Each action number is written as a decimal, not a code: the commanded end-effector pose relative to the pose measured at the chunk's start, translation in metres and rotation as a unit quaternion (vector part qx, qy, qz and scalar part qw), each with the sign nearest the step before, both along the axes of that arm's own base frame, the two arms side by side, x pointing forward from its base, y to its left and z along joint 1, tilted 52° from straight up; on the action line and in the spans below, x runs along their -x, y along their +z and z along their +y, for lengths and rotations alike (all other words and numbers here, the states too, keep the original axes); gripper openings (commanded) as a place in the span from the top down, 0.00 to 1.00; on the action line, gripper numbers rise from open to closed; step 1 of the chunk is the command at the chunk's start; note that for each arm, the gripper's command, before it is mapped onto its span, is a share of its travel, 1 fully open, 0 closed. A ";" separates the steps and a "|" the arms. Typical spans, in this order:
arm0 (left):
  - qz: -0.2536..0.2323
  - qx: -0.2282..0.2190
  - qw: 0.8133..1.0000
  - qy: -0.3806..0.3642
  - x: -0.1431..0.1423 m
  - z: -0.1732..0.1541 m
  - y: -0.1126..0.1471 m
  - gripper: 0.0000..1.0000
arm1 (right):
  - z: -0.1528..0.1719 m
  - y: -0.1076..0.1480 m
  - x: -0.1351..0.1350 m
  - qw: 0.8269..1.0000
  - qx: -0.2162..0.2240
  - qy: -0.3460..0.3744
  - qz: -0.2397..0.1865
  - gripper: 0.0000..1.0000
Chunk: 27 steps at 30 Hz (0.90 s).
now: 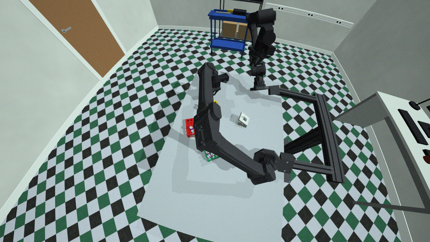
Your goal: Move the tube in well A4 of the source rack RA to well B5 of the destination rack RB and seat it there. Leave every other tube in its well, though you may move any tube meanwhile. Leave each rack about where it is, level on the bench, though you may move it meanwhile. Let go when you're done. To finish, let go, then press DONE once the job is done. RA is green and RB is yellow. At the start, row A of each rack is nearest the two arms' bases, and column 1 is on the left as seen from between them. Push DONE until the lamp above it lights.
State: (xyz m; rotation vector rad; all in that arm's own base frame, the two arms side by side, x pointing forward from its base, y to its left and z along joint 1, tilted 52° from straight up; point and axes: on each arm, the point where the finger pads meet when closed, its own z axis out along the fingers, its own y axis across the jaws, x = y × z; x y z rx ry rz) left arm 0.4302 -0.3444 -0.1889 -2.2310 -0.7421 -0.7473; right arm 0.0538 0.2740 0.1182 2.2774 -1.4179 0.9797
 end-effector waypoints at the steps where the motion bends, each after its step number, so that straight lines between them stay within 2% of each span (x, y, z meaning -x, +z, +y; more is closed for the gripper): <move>1: 0.005 -0.004 1.000 0.009 -0.006 0.015 -0.015 1.00 | 0.012 0.005 0.001 1.000 -0.016 0.001 0.001 0.70; 27: 0.007 -0.006 1.000 0.008 -0.009 0.025 -0.022 1.00 | 0.012 0.005 0.001 1.000 -0.016 0.001 0.001 0.70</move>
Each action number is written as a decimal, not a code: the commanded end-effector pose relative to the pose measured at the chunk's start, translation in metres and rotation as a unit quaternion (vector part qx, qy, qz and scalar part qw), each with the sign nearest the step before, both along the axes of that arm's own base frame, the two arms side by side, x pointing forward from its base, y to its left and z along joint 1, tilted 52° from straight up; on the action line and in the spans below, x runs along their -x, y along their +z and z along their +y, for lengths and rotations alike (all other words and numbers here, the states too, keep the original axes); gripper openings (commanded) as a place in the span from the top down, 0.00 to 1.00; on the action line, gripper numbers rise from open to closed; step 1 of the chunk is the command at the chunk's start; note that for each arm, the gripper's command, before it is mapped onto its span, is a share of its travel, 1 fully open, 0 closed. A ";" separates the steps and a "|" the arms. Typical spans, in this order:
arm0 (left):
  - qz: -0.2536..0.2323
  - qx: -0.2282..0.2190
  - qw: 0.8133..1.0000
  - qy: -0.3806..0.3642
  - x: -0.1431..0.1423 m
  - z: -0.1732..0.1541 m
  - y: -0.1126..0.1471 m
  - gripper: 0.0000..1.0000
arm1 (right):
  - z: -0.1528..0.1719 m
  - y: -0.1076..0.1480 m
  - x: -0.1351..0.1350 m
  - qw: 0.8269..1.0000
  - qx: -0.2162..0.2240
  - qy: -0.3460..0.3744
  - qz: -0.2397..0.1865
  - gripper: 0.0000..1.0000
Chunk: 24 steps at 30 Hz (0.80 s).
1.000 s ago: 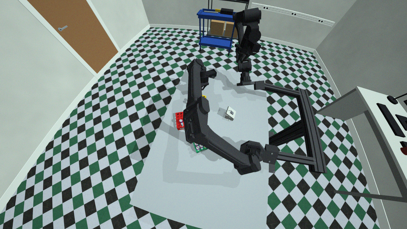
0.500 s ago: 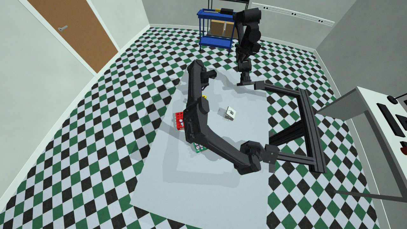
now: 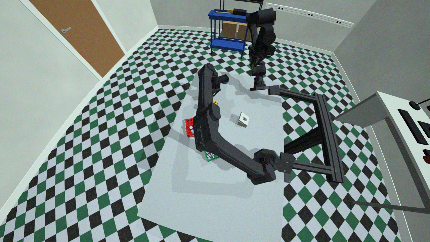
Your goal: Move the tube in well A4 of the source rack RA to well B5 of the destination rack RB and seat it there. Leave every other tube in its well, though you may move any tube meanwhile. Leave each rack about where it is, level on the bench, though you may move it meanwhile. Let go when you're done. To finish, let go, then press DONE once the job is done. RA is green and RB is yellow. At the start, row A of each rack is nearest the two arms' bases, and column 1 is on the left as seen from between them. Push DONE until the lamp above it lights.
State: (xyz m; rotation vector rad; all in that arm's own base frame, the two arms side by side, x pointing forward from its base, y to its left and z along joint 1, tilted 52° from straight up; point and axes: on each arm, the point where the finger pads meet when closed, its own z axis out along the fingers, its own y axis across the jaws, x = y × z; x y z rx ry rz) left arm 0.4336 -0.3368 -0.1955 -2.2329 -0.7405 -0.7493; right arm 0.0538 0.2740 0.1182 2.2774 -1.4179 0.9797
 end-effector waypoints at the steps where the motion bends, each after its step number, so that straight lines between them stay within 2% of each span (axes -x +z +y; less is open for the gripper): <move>1: 0.008 -0.007 1.000 0.009 -0.006 0.019 -0.016 1.00 | 0.012 0.005 0.001 1.000 -0.016 0.001 0.001 0.70; 24: 0.006 -0.005 1.000 0.010 -0.009 0.022 -0.019 1.00 | 0.012 0.005 0.001 1.000 -0.016 0.001 0.001 0.70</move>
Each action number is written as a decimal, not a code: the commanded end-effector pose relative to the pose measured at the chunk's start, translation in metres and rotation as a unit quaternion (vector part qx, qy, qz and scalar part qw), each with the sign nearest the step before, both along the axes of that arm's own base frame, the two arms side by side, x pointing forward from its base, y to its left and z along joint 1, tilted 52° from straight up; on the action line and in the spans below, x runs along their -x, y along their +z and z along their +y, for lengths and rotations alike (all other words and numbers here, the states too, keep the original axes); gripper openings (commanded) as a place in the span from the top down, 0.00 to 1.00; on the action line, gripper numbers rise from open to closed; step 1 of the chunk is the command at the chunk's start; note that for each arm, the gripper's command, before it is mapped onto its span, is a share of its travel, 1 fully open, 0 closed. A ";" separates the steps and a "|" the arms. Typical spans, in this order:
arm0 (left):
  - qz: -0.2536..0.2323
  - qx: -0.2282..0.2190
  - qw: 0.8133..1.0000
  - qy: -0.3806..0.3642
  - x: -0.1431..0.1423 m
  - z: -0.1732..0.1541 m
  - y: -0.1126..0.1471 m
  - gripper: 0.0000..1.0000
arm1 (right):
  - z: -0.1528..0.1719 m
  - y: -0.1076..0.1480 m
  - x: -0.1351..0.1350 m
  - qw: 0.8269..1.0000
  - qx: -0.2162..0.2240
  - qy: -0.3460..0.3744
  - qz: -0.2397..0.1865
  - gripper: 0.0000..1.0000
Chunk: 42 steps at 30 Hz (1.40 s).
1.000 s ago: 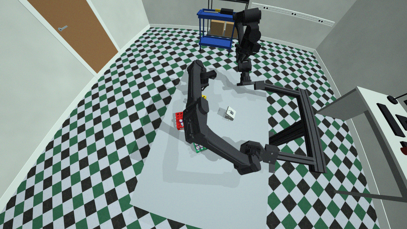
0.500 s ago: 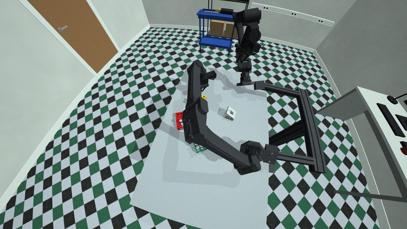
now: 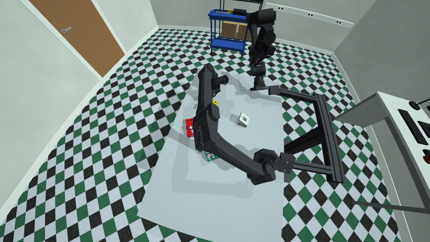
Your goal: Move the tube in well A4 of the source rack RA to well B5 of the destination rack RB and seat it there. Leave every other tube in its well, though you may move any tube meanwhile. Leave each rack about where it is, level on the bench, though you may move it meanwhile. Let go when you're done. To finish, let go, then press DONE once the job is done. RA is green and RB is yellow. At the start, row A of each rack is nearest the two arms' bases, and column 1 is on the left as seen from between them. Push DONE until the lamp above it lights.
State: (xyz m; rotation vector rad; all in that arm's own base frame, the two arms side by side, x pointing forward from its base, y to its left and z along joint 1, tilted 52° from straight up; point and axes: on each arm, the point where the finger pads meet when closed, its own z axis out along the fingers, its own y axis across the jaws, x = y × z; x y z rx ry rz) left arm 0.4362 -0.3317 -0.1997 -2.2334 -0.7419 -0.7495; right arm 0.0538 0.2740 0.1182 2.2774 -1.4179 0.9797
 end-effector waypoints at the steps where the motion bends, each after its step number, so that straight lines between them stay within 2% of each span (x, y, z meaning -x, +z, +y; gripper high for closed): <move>1: 0.006 -0.006 1.000 0.010 -0.006 0.017 -0.015 1.00 | 0.012 0.005 0.001 1.000 -0.016 0.001 0.001 0.70; 38: 0.006 -0.006 1.000 0.010 -0.006 0.017 -0.015 1.00 | 0.012 0.005 0.001 1.000 -0.016 0.001 0.001 0.70; 39: 0.006 -0.006 1.000 0.010 -0.006 0.017 -0.015 0.76 | 0.012 0.005 0.001 1.000 -0.016 0.001 0.001 0.70; 42: 0.006 -0.006 1.000 0.010 -0.006 0.017 -0.015 0.76 | 0.012 0.005 0.001 1.000 -0.016 0.001 0.001 0.70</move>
